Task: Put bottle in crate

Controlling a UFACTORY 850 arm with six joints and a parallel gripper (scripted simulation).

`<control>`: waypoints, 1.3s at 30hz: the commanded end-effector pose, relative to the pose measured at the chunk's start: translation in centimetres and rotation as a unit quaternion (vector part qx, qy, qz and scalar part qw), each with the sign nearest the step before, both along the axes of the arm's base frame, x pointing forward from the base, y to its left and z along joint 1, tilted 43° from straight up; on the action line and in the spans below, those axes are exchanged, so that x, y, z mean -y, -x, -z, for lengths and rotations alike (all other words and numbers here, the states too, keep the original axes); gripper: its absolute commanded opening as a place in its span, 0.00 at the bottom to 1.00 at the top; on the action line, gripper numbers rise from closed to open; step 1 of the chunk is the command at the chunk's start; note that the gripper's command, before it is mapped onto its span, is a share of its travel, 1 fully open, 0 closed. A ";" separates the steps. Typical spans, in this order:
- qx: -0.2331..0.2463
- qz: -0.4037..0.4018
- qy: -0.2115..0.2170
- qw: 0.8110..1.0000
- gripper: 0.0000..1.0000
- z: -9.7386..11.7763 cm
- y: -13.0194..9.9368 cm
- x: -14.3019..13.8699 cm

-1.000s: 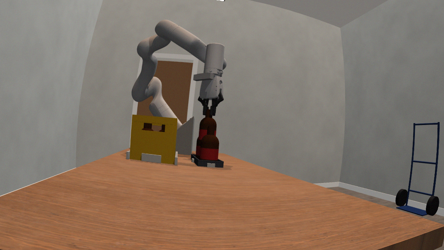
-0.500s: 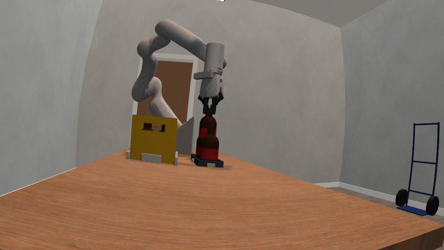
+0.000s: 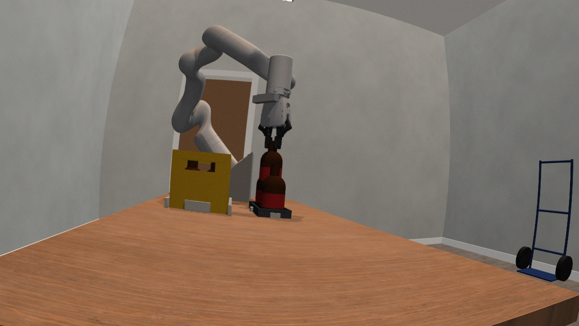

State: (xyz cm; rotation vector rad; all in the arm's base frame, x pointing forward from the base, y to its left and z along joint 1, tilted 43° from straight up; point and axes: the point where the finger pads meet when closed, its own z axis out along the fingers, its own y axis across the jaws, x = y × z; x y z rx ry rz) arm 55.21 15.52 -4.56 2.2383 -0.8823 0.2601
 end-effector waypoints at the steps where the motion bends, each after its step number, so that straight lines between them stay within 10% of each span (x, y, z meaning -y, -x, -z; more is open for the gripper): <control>1: 0.001 0.000 -0.001 1.000 0.00 -0.1 -0.1 -0.1; 39: 0.001 0.000 -0.001 1.000 0.00 -2.0 -0.2 -1.8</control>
